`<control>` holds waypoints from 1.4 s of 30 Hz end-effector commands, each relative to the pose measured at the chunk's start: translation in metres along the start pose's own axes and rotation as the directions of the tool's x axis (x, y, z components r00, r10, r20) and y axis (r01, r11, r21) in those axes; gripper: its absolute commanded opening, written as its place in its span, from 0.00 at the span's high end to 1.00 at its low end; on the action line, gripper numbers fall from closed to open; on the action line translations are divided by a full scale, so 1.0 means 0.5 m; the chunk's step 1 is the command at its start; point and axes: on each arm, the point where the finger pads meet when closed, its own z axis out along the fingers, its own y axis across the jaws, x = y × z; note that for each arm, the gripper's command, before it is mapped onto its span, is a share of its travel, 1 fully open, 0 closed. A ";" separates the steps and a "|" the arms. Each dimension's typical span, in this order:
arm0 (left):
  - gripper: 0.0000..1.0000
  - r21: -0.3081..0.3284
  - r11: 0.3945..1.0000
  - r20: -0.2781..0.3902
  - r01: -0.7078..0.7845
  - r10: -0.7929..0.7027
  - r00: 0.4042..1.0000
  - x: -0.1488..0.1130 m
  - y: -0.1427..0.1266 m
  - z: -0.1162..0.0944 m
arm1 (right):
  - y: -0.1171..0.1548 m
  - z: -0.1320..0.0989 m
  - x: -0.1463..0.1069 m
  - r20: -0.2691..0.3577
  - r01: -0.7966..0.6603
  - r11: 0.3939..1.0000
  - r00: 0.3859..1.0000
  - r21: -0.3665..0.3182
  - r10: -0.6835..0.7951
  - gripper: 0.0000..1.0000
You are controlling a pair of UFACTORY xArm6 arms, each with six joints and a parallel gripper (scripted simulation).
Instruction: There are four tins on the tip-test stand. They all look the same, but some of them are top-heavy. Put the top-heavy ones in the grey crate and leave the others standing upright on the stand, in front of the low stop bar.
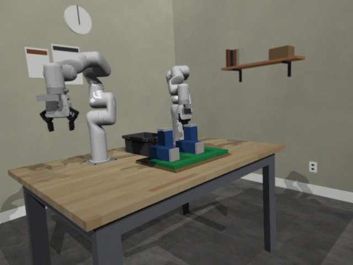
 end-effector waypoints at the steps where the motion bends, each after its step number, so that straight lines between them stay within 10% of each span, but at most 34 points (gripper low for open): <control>1: 1.00 -0.002 1.000 -0.003 0.000 0.000 1.000 0.001 0.001 -0.003 | 0.000 -0.003 0.002 -0.004 0.000 1.000 1.000 0.000 0.000 0.00; 42: 1.00 -0.002 1.000 -0.003 0.000 0.000 1.000 -0.030 0.002 -0.003 | 0.000 -0.003 0.002 -0.004 0.000 1.000 1.000 0.000 0.000 0.00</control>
